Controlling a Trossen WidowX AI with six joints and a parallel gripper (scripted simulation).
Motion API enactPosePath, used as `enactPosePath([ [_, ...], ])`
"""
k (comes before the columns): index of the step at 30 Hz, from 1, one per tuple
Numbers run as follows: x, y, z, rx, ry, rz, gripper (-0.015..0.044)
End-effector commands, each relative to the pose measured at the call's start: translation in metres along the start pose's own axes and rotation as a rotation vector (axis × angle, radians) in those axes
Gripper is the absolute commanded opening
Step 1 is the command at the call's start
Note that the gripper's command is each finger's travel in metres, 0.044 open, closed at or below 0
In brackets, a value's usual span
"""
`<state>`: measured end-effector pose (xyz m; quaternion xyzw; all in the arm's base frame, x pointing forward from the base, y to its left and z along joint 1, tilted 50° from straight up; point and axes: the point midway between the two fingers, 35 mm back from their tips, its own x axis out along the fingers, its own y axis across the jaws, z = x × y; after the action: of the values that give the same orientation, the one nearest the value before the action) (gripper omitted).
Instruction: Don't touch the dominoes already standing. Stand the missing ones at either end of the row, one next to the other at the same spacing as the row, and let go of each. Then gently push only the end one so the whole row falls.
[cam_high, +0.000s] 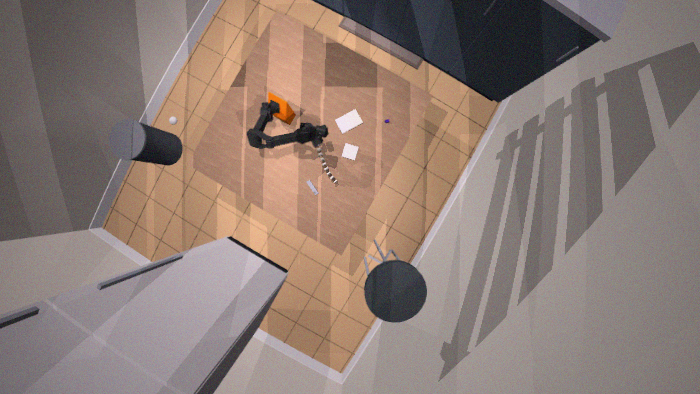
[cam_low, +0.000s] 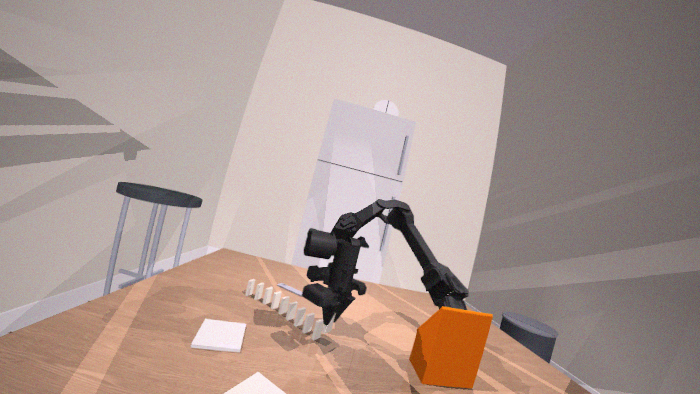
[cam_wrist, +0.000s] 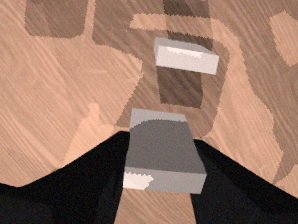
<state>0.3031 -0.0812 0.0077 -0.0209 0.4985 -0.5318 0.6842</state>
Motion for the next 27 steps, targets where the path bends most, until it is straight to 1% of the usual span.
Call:
enactPosePath([
  [1,0.0260,-0.0052,-0.0019,-0.010,-0.007,-0.015,0.0107],
  [4,0.0335,-0.0074,-0.0025,-0.010,-0.008,-0.019,0.0107],
  [16,0.0335,-0.0074,-0.0025,-0.010,-0.008,-0.019,0.0107],
  [27,0.0335,-0.0074,-0.0025,-0.010,-0.008,-0.019,0.0396],
])
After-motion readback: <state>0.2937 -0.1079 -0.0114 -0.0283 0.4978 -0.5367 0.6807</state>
